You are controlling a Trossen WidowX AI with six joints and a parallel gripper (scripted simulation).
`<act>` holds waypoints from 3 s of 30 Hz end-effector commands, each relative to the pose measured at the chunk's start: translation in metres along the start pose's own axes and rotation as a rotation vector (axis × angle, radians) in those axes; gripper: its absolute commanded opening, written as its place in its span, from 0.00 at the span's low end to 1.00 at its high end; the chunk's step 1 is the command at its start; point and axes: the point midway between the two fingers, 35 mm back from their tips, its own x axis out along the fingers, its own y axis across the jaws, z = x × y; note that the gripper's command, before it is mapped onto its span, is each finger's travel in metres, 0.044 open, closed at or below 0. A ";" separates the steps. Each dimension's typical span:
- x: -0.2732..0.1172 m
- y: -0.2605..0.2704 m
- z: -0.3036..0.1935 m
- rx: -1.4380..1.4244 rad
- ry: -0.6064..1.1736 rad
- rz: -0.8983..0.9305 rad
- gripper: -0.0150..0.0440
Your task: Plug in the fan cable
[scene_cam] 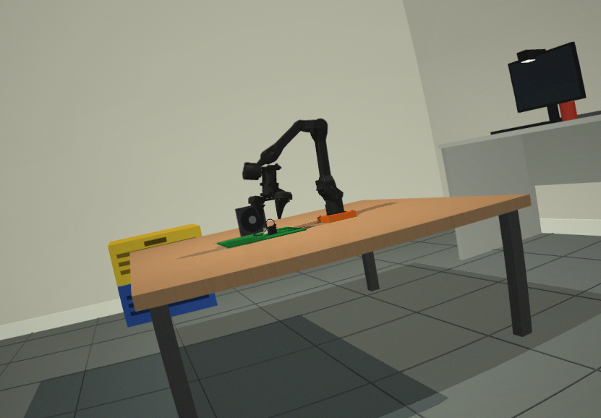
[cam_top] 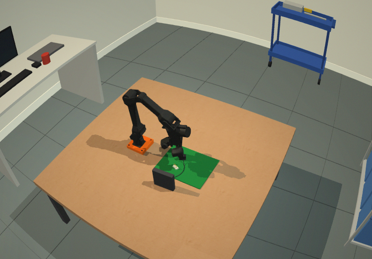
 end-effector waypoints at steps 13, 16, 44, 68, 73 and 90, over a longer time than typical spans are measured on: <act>0.027 -0.002 0.008 -0.002 -0.006 -0.006 1.00; 0.032 -0.002 0.010 -0.002 -0.006 -0.006 1.00; 0.031 -0.001 0.009 0.004 -0.005 -0.003 0.28; -0.038 0.001 -0.012 -0.001 -0.005 -0.005 0.25; -0.054 0.000 -0.014 -0.002 -0.005 -0.006 0.25; -0.066 0.014 -0.030 -0.359 -0.059 -0.015 0.25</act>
